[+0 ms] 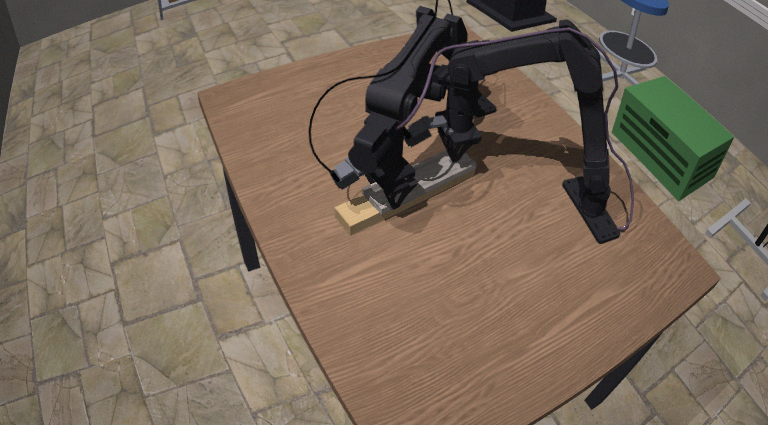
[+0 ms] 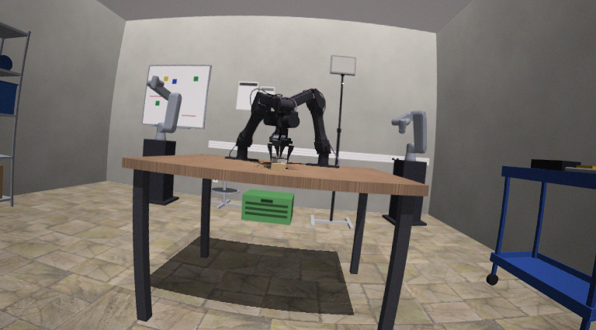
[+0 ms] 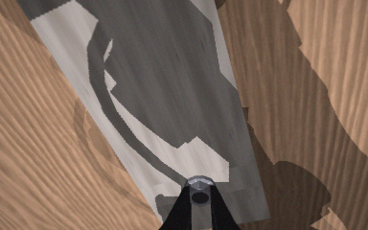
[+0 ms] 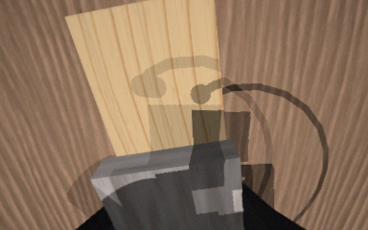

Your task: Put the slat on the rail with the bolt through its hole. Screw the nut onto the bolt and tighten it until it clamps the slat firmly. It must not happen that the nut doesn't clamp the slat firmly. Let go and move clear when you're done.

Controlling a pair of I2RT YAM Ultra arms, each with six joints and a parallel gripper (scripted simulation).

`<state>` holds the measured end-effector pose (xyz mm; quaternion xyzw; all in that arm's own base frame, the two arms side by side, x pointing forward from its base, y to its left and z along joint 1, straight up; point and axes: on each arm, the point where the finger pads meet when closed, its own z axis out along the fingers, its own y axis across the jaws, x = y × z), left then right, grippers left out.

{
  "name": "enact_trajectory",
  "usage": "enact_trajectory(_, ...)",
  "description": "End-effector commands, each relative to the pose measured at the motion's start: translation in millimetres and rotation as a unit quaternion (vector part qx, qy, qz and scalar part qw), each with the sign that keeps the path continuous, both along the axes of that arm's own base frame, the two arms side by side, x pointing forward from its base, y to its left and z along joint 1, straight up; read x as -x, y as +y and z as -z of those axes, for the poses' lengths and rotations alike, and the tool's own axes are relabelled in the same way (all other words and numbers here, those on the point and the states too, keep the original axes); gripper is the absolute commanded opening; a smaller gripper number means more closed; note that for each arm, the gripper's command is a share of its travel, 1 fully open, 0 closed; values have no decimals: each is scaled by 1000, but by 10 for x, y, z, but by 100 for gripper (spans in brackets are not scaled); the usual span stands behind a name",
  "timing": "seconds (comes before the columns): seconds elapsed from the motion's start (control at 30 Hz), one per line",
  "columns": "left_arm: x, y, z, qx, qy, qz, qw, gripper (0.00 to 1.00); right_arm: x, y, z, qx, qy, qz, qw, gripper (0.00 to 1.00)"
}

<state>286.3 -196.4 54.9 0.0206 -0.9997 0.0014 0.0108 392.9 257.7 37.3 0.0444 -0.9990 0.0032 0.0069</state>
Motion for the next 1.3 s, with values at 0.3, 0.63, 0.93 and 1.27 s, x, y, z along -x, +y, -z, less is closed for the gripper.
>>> enact_trajectory(0.3, -13, -10, -34, 6, -11, 278, 961, 11, -18, 12, -56, -4, -7, 4, 1000, 72)
enact_trajectory(0.63, -12, -11, -34, 7, -12, 426, 905, 11, -18, 12, -56, -4, -7, 4, 1000, 72)
enact_trajectory(0.93, -12, -11, -33, 8, -13, 563, 826, 11, -18, 12, -56, -4, -7, 4, 1000, 72)
enact_trajectory(1.27, -12, -11, -33, 8, -13, 701, 713, 11, -18, 12, -56, -4, -7, 4, 1000, 72)
